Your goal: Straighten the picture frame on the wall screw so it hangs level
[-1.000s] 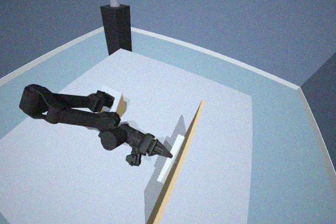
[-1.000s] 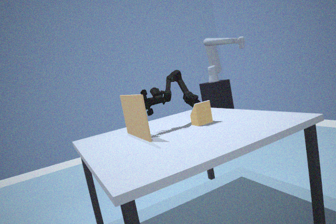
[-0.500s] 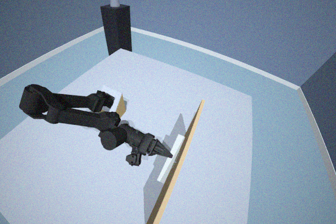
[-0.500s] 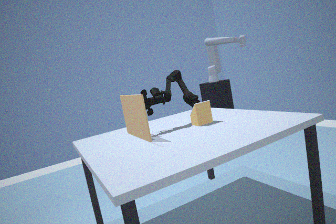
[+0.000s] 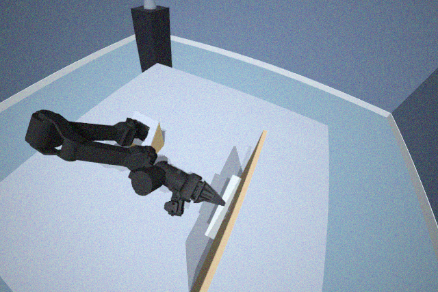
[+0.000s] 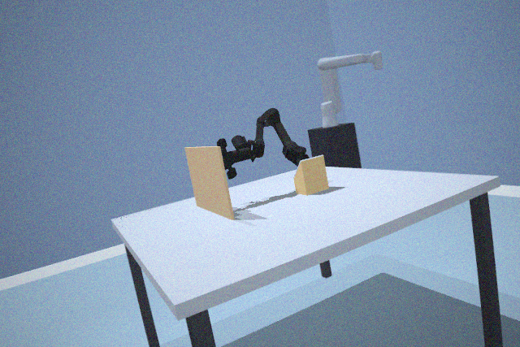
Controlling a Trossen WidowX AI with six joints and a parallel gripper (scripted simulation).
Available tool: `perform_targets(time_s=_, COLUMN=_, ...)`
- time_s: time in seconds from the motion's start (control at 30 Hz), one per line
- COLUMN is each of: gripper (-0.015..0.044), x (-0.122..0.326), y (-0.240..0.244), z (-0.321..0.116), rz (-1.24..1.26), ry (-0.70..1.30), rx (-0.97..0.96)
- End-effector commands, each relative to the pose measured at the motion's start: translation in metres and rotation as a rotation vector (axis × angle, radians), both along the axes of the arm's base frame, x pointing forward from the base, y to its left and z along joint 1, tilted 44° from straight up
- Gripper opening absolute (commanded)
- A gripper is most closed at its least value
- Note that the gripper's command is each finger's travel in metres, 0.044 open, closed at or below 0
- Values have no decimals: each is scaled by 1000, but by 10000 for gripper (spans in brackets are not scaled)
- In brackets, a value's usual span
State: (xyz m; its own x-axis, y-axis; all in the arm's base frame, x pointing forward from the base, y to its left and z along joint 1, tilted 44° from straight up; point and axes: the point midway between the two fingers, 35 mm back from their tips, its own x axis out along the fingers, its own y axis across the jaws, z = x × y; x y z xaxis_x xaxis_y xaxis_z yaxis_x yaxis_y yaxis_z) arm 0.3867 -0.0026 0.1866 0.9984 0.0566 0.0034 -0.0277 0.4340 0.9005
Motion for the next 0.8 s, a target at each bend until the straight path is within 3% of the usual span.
perform_targets(time_s=0.0, gripper=0, x=0, y=4, z=2, rz=13, ry=-7, rx=4)
perform_targets(time_s=0.77, gripper=0, x=0, y=3, z=-1, rz=13, ry=-7, rx=4)
